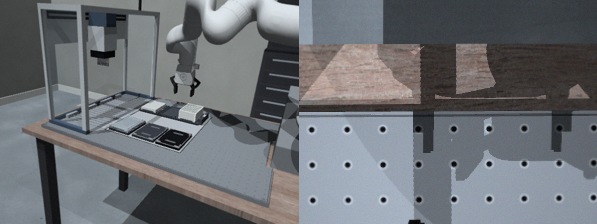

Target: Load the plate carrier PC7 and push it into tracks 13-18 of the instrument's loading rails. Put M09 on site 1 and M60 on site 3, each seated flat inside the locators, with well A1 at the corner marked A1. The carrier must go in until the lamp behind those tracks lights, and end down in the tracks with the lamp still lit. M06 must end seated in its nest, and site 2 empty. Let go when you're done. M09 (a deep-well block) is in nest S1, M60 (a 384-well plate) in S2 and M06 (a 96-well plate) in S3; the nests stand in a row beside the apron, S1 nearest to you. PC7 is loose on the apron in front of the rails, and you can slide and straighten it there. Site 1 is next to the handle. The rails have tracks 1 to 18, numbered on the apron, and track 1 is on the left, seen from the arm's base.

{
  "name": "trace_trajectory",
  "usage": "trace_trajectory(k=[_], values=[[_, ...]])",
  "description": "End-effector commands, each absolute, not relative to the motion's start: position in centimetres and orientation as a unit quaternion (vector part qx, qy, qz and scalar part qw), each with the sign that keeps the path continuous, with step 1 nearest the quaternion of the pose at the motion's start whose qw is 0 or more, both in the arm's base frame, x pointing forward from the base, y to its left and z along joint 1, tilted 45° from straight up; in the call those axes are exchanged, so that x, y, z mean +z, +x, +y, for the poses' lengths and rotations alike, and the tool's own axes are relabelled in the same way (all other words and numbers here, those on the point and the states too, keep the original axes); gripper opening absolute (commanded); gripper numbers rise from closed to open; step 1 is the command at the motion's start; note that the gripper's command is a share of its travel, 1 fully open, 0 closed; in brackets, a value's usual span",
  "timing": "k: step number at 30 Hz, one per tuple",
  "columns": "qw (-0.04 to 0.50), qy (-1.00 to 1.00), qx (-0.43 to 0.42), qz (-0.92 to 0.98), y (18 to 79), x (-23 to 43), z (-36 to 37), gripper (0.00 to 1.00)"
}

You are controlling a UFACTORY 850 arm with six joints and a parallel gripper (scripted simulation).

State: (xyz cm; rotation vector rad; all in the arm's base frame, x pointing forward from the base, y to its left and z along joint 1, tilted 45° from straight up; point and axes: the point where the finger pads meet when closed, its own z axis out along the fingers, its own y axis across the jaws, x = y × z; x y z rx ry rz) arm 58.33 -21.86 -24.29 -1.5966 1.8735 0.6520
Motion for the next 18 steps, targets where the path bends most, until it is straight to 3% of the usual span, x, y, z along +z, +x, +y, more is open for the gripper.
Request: trace_trajectory(k=[1, 18], values=[[0.294, -0.6, 0.243, 0.704, 58.3, -23.7, -22.5, 1.0], [0.294, -0.6, 0.243, 0.704, 58.0, -22.0, -24.2, 1.0]])
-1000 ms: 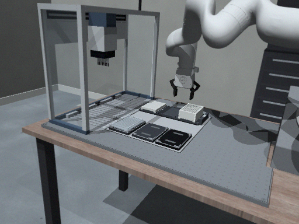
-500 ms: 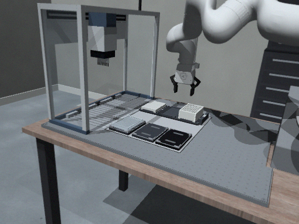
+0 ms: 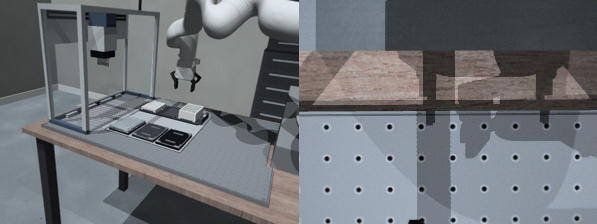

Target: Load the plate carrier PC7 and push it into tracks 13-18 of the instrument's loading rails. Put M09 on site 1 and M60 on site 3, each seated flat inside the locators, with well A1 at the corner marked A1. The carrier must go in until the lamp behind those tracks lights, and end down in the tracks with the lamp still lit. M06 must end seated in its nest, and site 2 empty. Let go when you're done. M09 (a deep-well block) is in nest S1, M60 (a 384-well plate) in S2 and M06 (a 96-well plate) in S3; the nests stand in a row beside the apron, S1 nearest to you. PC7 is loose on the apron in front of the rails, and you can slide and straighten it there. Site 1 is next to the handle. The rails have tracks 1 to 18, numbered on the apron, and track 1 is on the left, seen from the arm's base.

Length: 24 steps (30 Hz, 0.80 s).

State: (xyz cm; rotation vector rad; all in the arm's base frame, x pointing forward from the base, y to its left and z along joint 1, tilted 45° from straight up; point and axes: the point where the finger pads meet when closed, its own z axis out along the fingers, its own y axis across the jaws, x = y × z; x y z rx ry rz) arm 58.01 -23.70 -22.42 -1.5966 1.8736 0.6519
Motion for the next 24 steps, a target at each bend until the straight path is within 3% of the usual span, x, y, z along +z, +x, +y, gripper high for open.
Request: trace_trajectory(k=[1, 19, 20, 24], values=[[0.294, -0.6, 0.243, 0.704, 58.0, -21.8, -24.3, 1.0], [0.294, -0.6, 0.243, 0.704, 57.8, -20.8, -25.3, 1.0], [0.298, -0.611, 0.238, 0.694, 57.5, -20.6, -25.1, 0.82], [0.313, -0.656, 0.218, 0.651, 55.9, -19.8, -24.1, 0.82]])
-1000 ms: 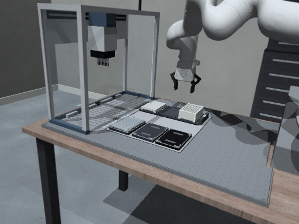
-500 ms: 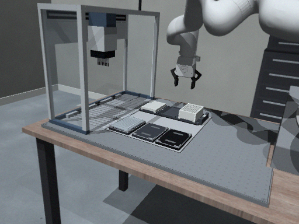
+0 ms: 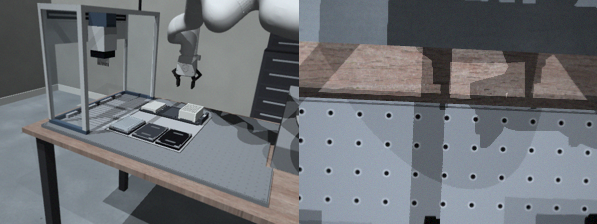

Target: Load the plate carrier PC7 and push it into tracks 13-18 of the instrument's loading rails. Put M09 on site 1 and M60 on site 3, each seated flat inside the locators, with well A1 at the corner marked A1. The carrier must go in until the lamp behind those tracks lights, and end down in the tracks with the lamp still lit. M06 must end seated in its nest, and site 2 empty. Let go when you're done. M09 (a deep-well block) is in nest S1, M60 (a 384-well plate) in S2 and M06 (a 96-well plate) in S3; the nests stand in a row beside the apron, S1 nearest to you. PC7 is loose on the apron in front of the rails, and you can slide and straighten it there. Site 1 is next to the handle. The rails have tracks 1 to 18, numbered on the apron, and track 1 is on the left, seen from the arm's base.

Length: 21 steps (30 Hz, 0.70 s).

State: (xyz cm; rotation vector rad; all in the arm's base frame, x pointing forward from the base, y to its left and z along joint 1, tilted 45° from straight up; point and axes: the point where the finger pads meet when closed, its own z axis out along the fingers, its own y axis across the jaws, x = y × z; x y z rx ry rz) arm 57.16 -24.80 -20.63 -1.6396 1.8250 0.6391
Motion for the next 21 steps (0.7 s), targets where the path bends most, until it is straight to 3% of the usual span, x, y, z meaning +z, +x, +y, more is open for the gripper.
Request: trace_trajectory(k=[1, 21], values=[[0.316, -0.667, 0.213, 0.64, 55.5, -19.7, -23.8, 0.82], [0.363, -0.819, 0.116, 0.428, 49.0, -16.5, -19.4, 0.82]])
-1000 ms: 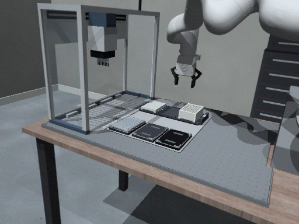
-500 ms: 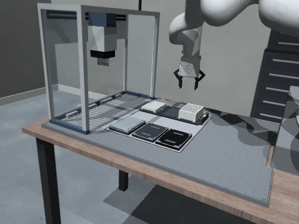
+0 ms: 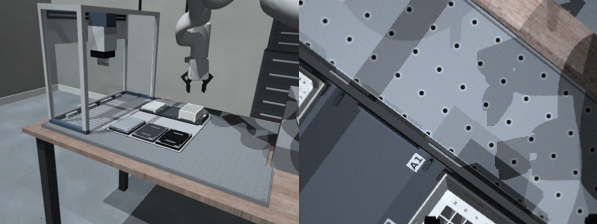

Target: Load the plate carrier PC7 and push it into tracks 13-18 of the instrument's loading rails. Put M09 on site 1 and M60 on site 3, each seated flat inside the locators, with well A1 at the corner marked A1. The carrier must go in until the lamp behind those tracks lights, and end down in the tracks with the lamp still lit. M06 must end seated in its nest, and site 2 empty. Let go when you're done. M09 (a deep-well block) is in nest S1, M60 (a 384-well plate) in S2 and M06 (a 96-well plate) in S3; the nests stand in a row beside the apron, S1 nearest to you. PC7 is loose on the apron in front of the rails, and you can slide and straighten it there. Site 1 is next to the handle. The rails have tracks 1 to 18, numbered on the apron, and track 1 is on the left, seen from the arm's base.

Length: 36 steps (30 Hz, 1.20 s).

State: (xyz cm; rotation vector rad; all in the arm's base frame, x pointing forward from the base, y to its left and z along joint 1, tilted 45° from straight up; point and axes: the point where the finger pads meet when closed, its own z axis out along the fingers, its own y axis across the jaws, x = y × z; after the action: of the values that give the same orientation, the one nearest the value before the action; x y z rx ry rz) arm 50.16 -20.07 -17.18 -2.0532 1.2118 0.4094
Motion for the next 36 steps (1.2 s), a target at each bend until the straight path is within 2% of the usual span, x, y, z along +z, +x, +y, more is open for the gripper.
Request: trace_trajectory(k=[1, 27, 36], values=[[0.363, -0.819, 0.116, 0.428, 49.0, -16.5, -19.4, 0.82], [0.38, -0.921, -0.034, 0.076, 40.2, -12.1, -13.4, 0.82], [0.38, -0.921, -0.035, 0.074, 40.2, -12.1, -13.4, 0.82]])
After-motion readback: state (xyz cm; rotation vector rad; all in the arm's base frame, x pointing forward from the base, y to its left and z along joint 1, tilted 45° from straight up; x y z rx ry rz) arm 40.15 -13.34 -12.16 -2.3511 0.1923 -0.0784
